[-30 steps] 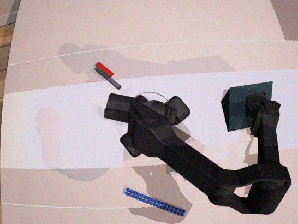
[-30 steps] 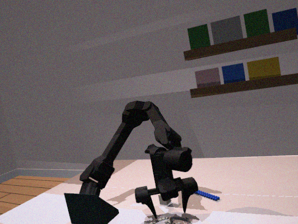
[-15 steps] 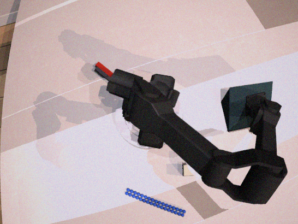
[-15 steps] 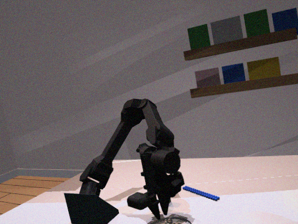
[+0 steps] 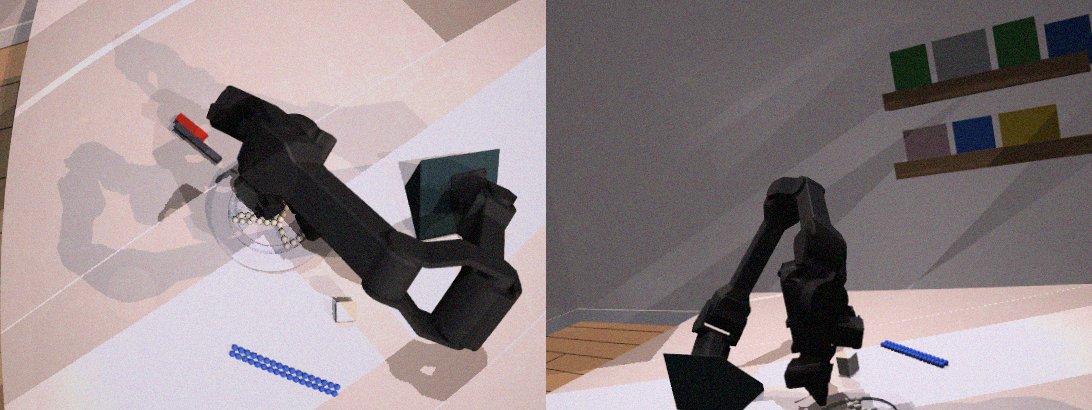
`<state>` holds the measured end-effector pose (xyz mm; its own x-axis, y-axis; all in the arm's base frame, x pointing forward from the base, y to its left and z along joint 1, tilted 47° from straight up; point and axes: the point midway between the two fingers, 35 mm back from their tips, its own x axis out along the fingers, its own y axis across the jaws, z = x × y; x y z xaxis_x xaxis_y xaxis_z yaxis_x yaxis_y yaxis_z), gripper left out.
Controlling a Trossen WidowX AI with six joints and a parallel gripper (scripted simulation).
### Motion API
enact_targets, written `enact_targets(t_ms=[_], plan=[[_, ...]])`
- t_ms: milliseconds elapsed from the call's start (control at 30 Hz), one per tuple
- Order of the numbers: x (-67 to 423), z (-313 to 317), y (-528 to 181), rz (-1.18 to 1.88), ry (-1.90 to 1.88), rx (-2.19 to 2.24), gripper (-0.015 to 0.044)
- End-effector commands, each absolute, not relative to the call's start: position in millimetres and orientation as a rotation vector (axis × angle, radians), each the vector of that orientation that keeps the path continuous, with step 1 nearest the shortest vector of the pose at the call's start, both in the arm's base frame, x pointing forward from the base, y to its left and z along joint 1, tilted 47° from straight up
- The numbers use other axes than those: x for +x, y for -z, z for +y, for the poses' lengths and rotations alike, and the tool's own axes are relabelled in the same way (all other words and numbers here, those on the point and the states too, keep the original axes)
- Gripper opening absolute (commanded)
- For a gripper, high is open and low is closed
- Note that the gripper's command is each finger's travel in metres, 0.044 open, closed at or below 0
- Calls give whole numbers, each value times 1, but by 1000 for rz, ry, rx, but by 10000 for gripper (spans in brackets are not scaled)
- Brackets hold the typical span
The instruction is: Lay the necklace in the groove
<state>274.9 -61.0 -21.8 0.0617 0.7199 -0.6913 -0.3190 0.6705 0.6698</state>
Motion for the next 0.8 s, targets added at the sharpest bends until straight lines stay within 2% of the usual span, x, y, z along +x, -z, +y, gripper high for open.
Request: enact_targets(t_ms=[0,767], plan=[[267,-74,28,1180,-958,187,120],[270,-62,40,1177,-957,181,120]])
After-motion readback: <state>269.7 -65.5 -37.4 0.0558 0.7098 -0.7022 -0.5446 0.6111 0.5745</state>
